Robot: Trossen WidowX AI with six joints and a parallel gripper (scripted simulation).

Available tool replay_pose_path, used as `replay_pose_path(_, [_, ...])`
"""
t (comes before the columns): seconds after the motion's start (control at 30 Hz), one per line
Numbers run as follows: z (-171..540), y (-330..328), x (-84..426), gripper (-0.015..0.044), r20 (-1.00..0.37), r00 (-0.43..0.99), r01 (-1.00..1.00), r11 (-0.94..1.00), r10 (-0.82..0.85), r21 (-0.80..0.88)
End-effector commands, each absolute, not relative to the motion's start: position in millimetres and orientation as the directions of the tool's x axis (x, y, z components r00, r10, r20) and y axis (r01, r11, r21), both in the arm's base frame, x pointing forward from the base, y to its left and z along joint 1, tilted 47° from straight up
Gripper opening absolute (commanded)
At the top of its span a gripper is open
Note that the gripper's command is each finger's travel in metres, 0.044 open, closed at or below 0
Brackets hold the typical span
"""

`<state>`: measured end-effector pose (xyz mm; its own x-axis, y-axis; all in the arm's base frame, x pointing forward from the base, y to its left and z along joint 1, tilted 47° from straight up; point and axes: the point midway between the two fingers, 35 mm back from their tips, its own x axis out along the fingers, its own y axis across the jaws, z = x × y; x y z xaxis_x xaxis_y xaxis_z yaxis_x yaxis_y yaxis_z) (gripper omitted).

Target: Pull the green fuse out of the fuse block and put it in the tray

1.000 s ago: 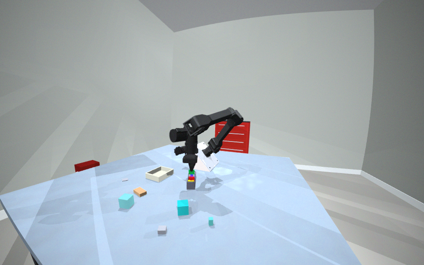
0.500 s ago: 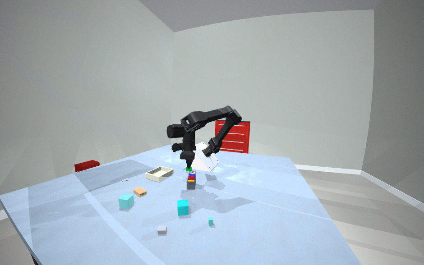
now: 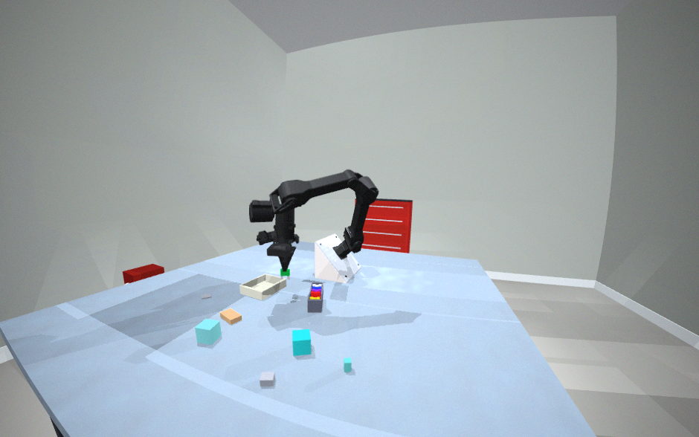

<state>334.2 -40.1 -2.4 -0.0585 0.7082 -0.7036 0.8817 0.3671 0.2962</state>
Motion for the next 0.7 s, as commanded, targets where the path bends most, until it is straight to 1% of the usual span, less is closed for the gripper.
replay_pose_path(0.0, [-25.1, -63.2, 332.9, 0.0, -0.707, -0.058, 0.88, 0.371, 0.705, 0.297])
replay_pose_path(0.43, [-86.9, -116.7, 314.2, 0.0, -0.699, -0.062, 0.878, 0.372, 0.713, 0.302])
replay_pose_path(0.67, [-90.3, -119.0, 312.7, 0.0, -0.698, -0.062, 0.878, 0.372, 0.714, 0.302])
